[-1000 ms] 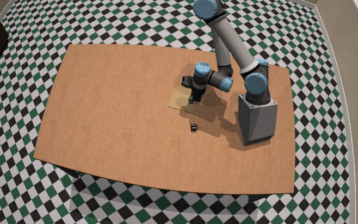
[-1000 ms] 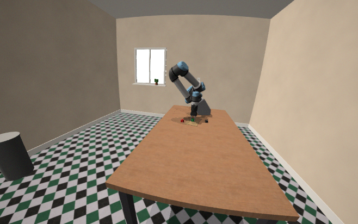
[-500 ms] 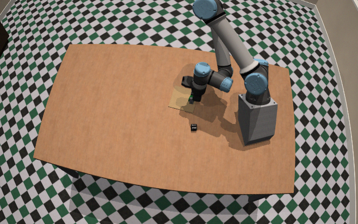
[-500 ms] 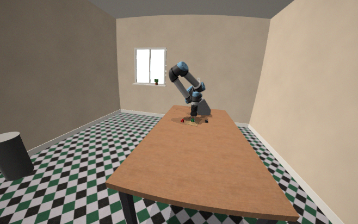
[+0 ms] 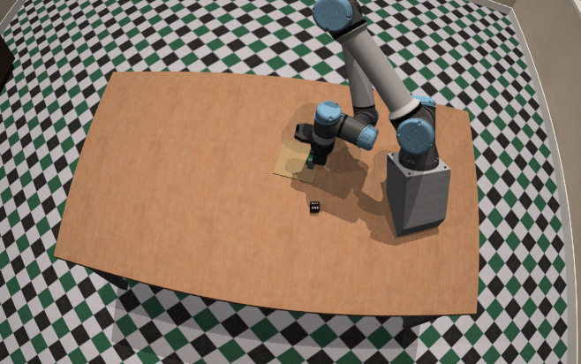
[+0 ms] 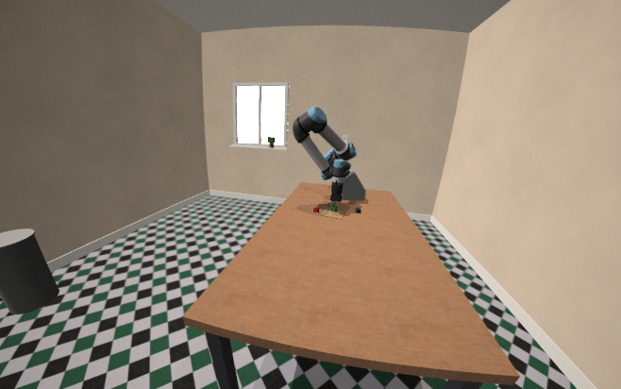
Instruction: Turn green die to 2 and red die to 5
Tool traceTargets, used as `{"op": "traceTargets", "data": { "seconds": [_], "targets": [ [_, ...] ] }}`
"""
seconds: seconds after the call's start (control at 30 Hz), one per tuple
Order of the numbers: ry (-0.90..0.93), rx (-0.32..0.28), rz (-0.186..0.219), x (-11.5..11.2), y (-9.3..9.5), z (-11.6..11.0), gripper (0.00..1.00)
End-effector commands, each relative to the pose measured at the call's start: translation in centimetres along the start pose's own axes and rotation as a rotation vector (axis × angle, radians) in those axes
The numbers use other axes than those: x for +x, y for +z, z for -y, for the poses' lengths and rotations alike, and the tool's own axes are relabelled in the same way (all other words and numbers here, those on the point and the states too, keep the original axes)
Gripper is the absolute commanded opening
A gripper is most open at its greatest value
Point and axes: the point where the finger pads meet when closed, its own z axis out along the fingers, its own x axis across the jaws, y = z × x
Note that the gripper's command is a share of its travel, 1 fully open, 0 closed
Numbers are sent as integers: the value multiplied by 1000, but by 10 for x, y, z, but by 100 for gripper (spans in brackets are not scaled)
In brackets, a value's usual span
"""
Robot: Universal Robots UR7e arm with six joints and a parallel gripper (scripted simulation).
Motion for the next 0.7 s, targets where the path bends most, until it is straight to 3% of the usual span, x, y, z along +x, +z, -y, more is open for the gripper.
{"op": "traceTargets", "data": {
  "seconds": [0.0, 0.37, 0.4, 0.67],
  "targets": [
    [0, 1, 0, 0, 0, 0, 57],
    [0, 1, 0, 0, 0, 0, 57],
    [0, 1, 0, 0, 0, 0, 63],
    [0, 1, 0, 0, 0, 0, 75]
  ]
}}
